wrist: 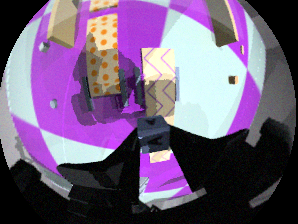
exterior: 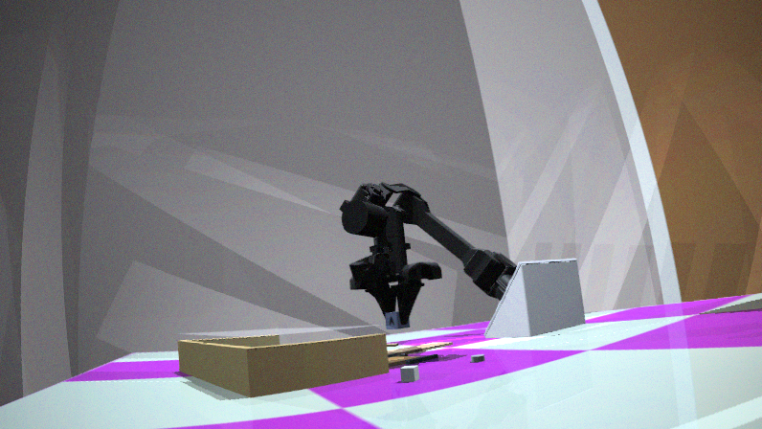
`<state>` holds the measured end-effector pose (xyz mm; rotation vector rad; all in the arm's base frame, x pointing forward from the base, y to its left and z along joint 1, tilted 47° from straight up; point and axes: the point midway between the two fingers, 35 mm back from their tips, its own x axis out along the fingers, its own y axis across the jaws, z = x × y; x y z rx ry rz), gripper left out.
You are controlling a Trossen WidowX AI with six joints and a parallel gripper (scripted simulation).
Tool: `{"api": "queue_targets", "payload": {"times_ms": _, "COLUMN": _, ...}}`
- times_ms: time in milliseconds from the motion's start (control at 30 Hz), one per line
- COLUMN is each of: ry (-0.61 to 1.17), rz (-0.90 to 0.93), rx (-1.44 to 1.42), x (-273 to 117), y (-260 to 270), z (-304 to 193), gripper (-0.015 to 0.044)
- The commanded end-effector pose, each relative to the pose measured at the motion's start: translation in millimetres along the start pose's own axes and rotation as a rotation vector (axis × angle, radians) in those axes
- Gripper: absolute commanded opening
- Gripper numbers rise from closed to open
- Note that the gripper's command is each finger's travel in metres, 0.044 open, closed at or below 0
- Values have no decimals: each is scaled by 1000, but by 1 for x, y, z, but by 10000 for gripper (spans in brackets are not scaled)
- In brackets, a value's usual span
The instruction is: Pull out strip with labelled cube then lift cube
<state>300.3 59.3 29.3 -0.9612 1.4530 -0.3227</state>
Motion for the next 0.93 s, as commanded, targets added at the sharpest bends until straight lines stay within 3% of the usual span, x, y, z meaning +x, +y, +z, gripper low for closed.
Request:
{"api": "queue_targets", "payload": {"times_ms": 0, "ry": -2, "rz": 5, "rx": 5, "x": -4, "y": 2, "z": -4, "gripper": 0}}
{"api": "queue_targets", "payload": {"times_ms": 200, "ry": -2, "rz": 6, "rx": 5, "x": -35, "y": 2, "z": -4, "gripper": 0}}
{"api": "queue_targets", "payload": {"times_ms": 900, "ry": -1, "rz": 6, "rx": 5, "x": -36, "y": 2, "z": -4, "gripper": 0}}
